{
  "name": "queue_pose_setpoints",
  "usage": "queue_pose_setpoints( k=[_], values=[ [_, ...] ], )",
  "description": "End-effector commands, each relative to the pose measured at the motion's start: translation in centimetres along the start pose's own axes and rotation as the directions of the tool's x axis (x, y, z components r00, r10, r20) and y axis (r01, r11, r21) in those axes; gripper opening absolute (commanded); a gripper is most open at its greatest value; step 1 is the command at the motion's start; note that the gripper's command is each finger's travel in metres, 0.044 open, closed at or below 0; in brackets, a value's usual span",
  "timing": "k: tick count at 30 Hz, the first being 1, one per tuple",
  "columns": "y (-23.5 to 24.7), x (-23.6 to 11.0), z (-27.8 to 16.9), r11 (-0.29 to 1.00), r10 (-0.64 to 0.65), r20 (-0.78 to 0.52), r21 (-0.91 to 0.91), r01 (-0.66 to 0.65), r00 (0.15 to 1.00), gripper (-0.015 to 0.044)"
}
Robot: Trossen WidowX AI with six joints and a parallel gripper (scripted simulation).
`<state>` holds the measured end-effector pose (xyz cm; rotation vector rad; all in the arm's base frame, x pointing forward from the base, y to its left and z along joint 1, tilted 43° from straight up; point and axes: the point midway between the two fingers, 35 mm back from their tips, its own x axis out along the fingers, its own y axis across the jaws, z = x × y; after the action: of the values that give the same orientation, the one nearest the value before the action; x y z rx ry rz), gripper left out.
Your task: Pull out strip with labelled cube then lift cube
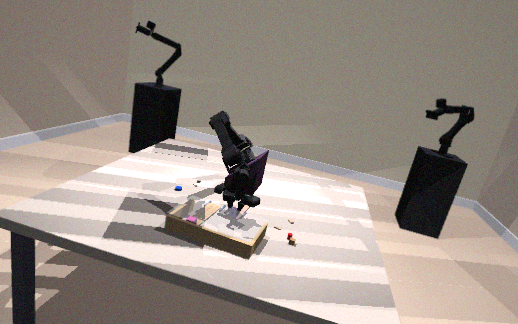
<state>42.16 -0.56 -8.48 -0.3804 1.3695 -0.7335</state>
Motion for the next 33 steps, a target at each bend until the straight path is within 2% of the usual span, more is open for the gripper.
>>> queue_pose_setpoints(
  k=[1,13,18,33],
  values=[
    [-0.4,-1.0,-1.3,1.0,0.0,-0.004,-0.004,0.0,1.0,0.0],
    [-1.8,-3.7,-5.1,1.0,-0.004,-0.007,-0.01,0.004,1.0,0.0],
    [-1.9,-3.8,-5.4,1.0,-0.004,-0.007,-0.011,0.004,1.0,0.0],
    [-3.8,-3.8,-10.3,1.0,-0.005,-0.009,-0.013,0.005,1.0,0.0]
  ],
)
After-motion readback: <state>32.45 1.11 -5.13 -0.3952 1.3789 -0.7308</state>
